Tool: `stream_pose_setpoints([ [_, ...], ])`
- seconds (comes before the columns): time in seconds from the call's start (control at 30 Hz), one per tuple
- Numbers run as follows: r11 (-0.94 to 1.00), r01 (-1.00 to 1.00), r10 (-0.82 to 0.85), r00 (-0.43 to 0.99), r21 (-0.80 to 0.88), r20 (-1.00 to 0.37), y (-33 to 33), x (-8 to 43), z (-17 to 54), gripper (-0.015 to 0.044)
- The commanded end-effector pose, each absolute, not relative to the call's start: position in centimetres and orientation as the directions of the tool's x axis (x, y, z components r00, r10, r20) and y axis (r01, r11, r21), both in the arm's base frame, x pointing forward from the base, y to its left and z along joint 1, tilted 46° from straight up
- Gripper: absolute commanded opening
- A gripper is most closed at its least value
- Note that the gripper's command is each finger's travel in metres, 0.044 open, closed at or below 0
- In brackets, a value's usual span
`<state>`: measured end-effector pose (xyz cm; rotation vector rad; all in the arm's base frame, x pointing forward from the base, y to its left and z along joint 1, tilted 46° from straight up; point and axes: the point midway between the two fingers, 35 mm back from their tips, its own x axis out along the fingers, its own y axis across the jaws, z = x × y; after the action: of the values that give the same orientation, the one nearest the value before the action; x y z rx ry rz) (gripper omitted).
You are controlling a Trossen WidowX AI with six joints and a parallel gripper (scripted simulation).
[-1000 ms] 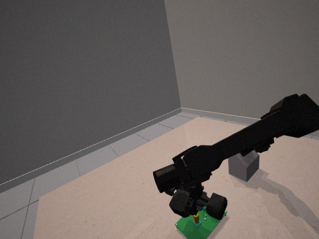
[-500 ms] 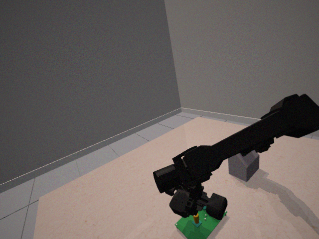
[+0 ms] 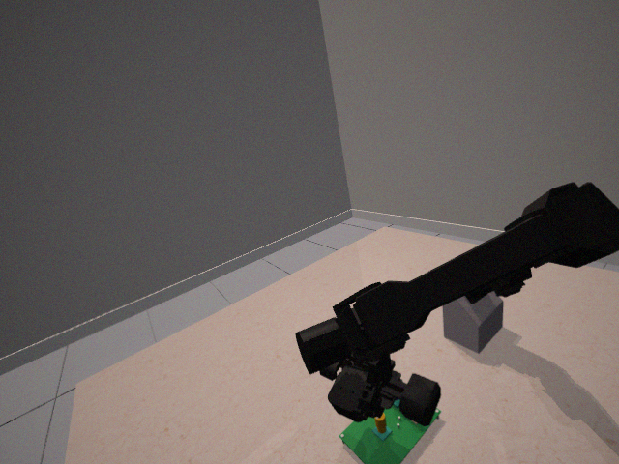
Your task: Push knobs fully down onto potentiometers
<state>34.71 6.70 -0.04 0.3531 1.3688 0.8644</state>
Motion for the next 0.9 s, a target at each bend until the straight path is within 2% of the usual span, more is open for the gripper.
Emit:
stream_pose_setpoints([
  [0.0, 0.645, -0.348, 0.712, -0.050, 0.680, -0.701, 6.9, 34.9, 0.0, 0.0000],
  [0.5, 0.645, -0.348, 0.712, -0.050, 0.680, -0.701, 5.5, 34.9, 1.4, 0.0000],
  [0.77, 0.641, -0.342, 0.716, -0.057, 0.687, -0.696, 5.9, 34.7, 1.0, 0.0210],
  [0.87, 0.646, -0.341, 0.712, -0.055, 0.683, -0.700, 4.9, 33.0, 1.2, 0.0289],
])
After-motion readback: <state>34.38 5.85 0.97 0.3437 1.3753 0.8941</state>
